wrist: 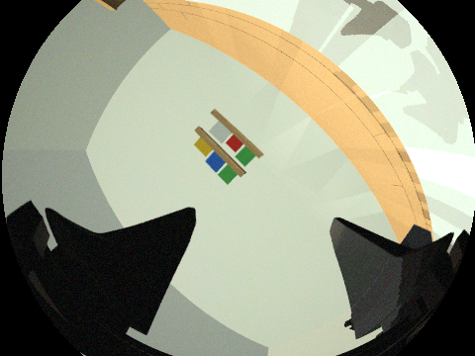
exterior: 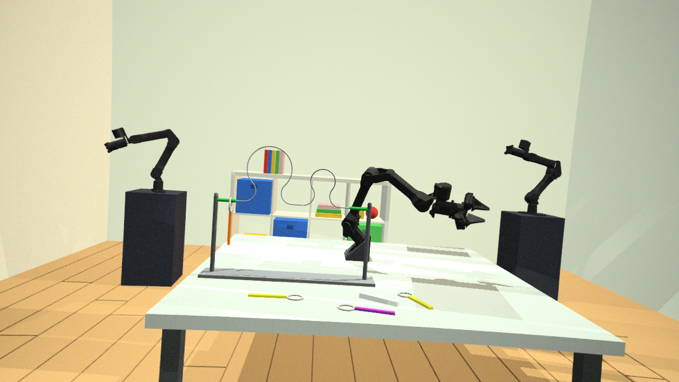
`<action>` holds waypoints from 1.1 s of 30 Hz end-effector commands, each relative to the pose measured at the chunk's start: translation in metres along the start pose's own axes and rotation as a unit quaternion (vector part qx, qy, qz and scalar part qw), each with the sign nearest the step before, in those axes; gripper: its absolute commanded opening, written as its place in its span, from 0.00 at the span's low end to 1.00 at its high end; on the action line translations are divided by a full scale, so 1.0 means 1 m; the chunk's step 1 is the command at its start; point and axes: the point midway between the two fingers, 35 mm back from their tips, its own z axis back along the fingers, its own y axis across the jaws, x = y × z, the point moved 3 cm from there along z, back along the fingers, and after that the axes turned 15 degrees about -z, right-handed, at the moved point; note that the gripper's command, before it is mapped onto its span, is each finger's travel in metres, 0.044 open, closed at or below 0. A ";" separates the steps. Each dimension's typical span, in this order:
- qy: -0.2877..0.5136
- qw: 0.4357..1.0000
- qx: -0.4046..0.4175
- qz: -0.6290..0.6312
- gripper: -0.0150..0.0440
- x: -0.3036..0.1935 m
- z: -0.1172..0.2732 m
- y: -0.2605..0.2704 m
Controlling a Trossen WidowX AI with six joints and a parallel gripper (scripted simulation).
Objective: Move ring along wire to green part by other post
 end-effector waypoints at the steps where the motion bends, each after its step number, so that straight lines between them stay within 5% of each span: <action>1: 0.000 1.000 0.000 0.001 0.89 0.000 0.000 0.000; 9: 0.005 0.996 0.031 0.085 0.53 -0.016 0.020 0.031; 33: -0.036 0.901 0.159 0.402 0.53 -0.061 0.126 0.144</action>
